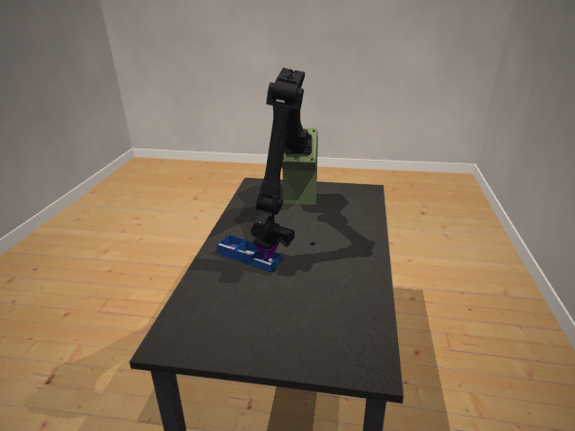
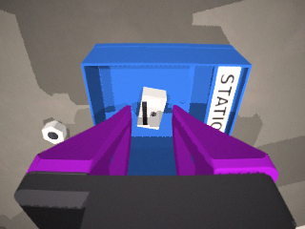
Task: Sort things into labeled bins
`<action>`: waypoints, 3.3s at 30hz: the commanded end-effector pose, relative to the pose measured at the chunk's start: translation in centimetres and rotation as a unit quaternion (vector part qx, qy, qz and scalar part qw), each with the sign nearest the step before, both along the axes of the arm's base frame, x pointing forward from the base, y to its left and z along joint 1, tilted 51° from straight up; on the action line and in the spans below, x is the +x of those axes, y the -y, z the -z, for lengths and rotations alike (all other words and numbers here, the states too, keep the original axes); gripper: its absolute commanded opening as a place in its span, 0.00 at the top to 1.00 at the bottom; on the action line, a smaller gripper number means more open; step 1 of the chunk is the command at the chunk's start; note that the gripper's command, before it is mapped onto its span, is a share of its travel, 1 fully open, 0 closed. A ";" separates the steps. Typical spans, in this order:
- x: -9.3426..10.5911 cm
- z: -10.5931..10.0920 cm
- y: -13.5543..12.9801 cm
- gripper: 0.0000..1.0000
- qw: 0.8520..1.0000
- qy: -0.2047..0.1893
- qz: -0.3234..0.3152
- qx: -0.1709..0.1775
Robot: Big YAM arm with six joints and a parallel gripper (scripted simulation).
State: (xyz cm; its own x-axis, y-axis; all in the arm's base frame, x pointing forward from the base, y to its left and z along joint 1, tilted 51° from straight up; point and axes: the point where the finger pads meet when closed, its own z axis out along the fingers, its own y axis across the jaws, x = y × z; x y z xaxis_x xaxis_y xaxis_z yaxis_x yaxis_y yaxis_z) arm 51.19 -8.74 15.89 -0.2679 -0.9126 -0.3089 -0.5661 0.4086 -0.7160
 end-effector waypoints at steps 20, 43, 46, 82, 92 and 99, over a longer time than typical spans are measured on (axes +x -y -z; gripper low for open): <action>-1.0 -2.0 0.2 0.72 1.000 0.012 -0.002 -0.004; -4.4 -4.7 0.2 0.72 1.000 0.013 -0.001 -0.005; -4.0 -3.2 0.0 0.72 1.000 -0.003 -0.002 0.000; -11.6 -11.9 0.2 0.00 1.000 0.025 0.002 -0.010; -14.2 -14.2 0.1 0.00 1.000 0.028 0.002 -0.012; -15.3 -15.2 -0.2 0.00 1.000 0.027 -0.002 -0.012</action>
